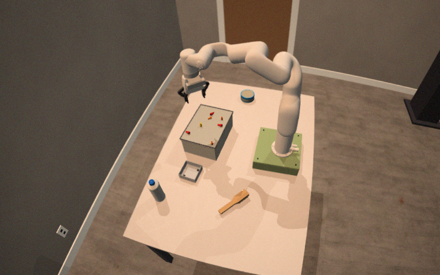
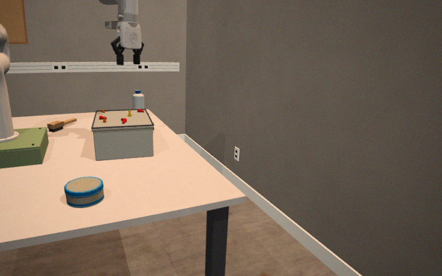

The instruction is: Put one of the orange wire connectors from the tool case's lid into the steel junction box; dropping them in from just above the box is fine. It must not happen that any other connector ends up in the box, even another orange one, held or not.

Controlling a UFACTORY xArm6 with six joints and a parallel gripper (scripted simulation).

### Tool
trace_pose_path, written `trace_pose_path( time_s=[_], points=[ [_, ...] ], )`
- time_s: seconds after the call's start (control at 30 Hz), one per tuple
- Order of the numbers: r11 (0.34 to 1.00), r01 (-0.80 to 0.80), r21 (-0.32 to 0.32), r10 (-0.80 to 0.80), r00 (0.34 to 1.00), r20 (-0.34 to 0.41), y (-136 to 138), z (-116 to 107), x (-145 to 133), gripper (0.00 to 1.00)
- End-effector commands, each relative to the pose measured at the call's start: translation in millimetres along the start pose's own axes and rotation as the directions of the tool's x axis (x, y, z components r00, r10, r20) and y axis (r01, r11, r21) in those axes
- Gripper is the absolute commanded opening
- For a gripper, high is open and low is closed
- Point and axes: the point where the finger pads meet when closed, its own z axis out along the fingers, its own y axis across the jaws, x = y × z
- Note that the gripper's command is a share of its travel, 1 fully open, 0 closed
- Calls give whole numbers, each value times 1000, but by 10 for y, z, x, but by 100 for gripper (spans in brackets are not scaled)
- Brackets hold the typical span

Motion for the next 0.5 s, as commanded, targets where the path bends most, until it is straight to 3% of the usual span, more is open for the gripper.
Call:
trace_pose_path(
  time_s=[0.0, 0.47],
  points=[
    [982, -190, -7, 190, 982, 13, -98, 32, 5, 100],
    [840, -543, -12, 543, 840, 10, -317, 153, 37, 100]
  ],
)
